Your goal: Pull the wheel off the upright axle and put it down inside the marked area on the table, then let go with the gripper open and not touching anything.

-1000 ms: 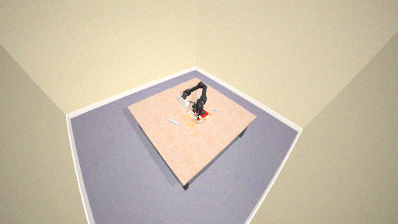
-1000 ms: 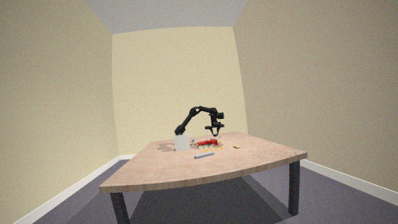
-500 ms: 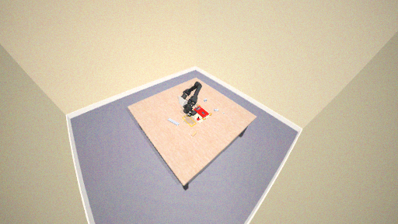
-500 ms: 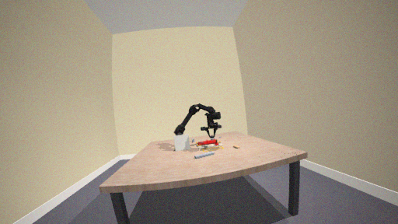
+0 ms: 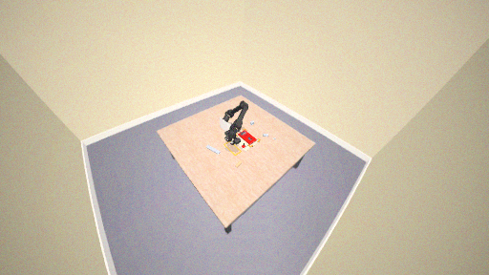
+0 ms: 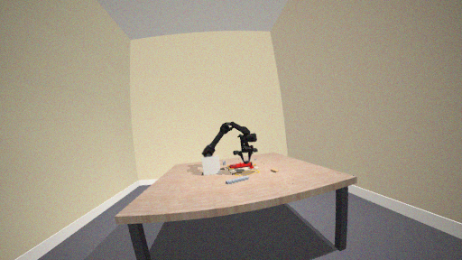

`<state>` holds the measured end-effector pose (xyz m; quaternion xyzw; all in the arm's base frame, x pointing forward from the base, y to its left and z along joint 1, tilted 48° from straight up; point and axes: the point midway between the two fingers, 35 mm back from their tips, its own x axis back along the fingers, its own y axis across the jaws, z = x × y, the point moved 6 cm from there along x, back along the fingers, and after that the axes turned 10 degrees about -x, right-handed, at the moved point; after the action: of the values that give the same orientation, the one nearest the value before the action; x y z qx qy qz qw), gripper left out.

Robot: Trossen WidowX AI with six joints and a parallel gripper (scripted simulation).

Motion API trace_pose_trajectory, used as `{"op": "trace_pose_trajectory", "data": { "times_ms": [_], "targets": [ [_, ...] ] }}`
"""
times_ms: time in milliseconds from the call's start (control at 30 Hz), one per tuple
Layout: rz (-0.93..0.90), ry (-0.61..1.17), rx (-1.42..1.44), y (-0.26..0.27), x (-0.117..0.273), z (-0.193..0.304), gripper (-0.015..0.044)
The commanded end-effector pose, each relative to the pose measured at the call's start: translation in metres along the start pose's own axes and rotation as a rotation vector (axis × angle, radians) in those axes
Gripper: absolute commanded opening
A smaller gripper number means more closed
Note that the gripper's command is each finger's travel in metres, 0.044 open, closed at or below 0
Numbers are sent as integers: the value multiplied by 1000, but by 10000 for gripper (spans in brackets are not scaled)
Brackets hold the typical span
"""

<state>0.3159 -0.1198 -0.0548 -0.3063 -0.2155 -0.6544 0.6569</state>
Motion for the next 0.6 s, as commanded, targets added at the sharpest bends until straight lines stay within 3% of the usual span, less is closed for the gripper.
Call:
{"op": "trace_pose_trajectory", "data": {
  "times_ms": [0, 300, 433, 567],
  "targets": [
    [10, 9, -10, -1, -20, -1, 0],
    [11, 14, -10, -3, -78, 1, 0],
    [11, 14, -10, -4, -82, 1, 0],
    [15, 9, 0, -3, -78, 3, 105]
  ]
}}
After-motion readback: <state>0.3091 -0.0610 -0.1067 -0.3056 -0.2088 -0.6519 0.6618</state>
